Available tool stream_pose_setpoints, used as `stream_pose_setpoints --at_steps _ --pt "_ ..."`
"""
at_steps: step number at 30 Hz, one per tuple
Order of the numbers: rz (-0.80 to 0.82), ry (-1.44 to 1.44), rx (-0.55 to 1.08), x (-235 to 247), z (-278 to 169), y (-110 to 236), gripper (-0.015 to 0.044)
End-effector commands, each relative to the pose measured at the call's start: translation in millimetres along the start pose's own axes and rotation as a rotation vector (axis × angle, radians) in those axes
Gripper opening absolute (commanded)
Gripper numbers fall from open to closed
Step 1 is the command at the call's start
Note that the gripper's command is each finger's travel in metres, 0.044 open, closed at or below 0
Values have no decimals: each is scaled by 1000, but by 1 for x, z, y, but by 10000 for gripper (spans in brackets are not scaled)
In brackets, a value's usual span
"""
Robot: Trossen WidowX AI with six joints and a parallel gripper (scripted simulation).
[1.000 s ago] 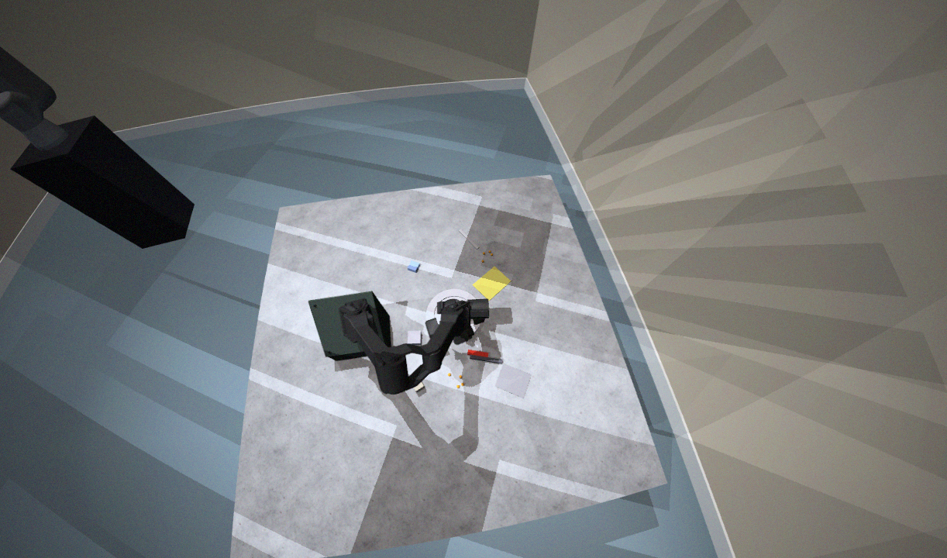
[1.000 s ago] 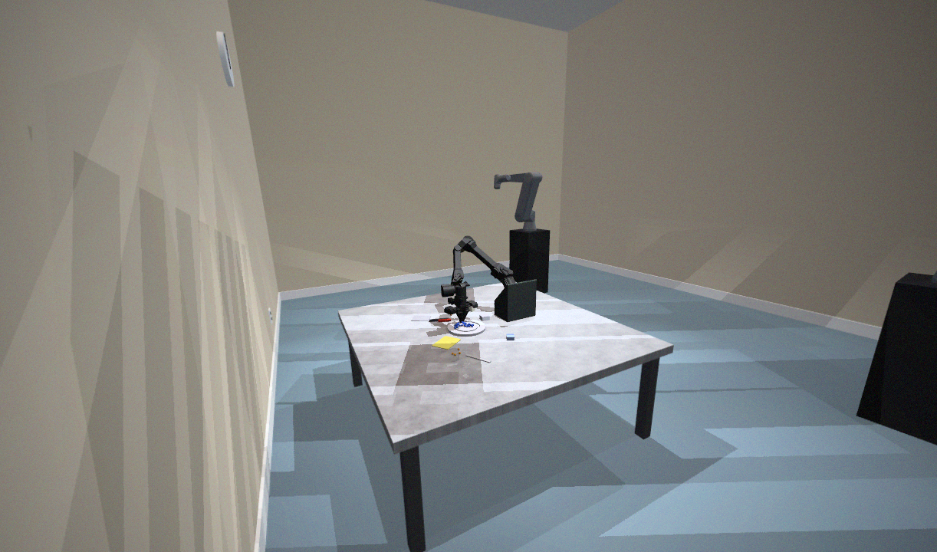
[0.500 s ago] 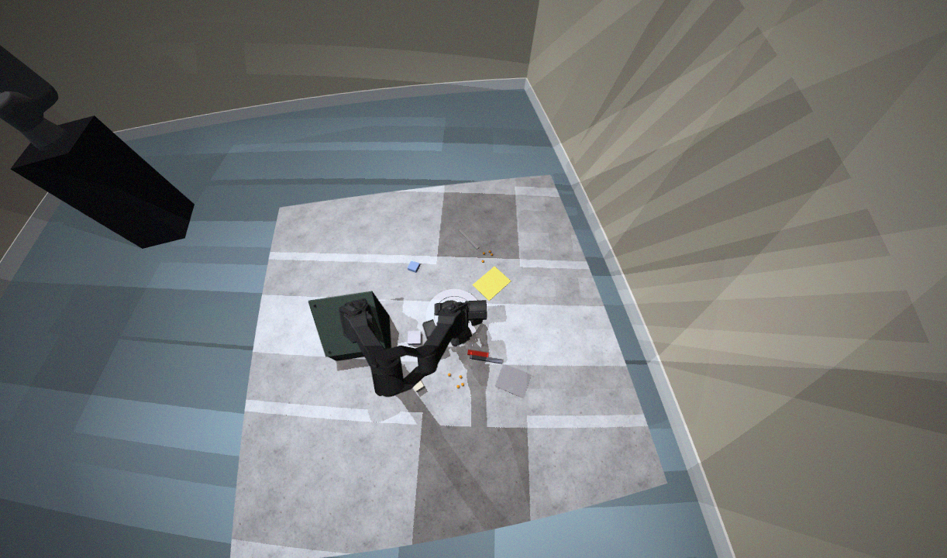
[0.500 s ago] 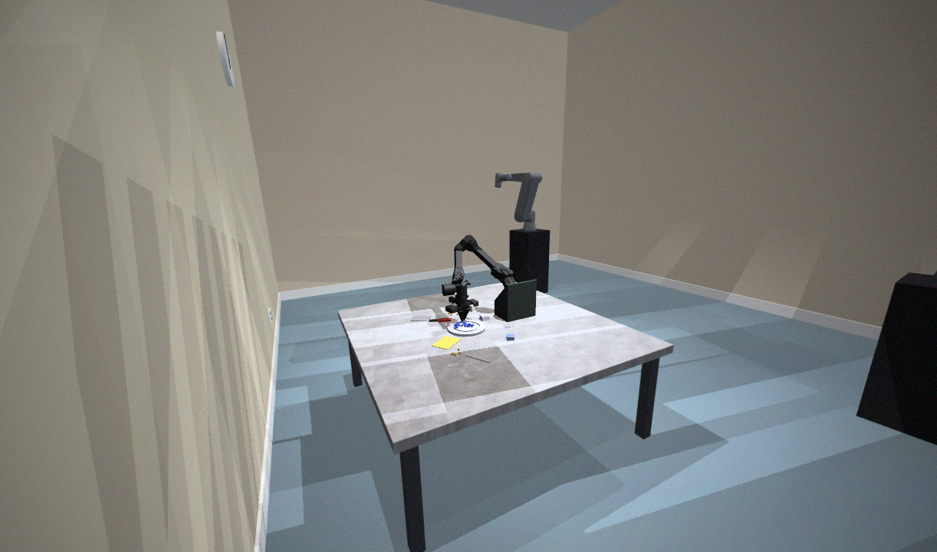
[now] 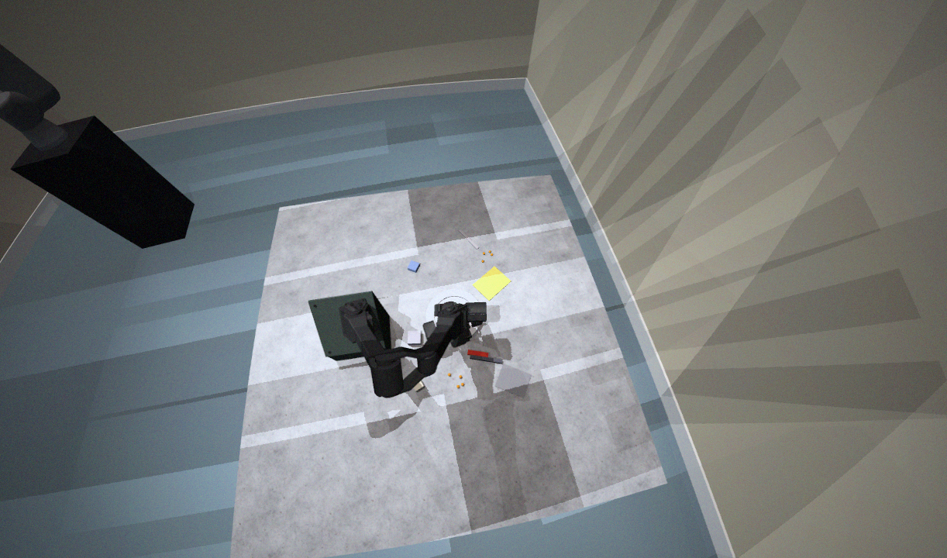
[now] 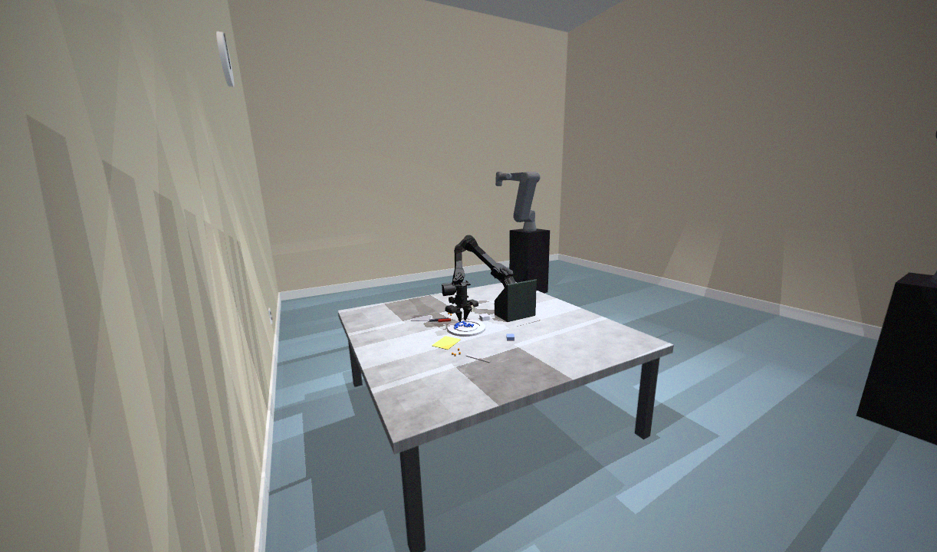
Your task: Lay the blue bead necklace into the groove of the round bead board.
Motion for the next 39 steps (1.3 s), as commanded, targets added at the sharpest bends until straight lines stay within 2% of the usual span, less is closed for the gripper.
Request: stream_pose_setpoints --at_steps 1,9,28,39 --pt "0 0 0 0 0 0 236" --pt "-5 6 3 -1 -1 2 440" --pt "-1 4 5 -1 -1 4 440" --pt "1 -136 6 45 -7 37 151"
Point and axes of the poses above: the point midway between the two fingers, 35 mm back from their tips, its own y axis back along the fingers, its own x axis across the jaws, z = x × y, the point moved 5 cm from there along y, back along the fingers, and after that the axes turned 7 degrees about y, right-handed, at the moved point
